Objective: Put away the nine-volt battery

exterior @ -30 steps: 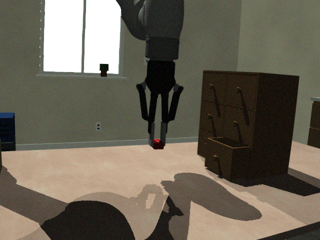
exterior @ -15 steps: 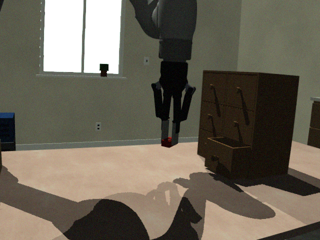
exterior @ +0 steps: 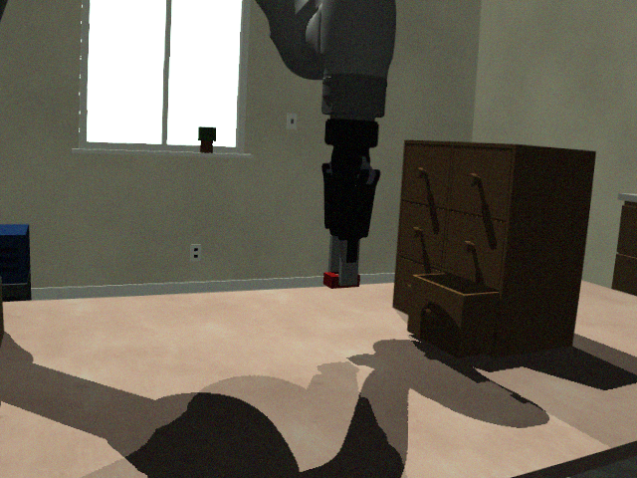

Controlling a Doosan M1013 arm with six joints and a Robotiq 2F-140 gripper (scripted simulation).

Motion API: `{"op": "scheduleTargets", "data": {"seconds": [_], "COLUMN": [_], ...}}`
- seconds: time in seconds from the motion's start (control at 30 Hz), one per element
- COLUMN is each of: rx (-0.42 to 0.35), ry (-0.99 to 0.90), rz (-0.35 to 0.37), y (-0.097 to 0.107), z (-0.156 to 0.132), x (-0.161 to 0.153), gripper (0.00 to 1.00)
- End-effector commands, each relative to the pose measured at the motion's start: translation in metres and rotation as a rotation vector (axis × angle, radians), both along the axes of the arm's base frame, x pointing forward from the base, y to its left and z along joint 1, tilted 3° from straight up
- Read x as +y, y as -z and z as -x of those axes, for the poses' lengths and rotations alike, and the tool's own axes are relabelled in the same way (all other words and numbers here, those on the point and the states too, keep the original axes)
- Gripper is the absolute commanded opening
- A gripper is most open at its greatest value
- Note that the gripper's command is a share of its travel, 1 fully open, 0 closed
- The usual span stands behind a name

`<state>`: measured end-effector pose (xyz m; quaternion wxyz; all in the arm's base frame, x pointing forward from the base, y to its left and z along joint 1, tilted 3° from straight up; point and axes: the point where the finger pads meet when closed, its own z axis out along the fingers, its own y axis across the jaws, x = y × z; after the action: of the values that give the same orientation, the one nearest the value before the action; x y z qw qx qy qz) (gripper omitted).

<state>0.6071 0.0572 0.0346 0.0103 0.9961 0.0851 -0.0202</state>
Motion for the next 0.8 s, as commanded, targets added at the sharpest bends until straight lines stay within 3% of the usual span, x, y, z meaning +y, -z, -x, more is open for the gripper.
{"op": "scheduleTargets", "data": {"seconds": [0.0, 0.23, 0.77], "rx": [0.000, 0.000, -0.013], "ry": [0.023, 0.023, 0.023], "rz": [0.016, 0.016, 0.014], "y": [-0.008, -0.025, -0.026], "z": [-0.004, -0.005, -0.005], "x": [0.000, 0.001, 0.001], "gripper": [0.14, 0.14, 0.14]}}
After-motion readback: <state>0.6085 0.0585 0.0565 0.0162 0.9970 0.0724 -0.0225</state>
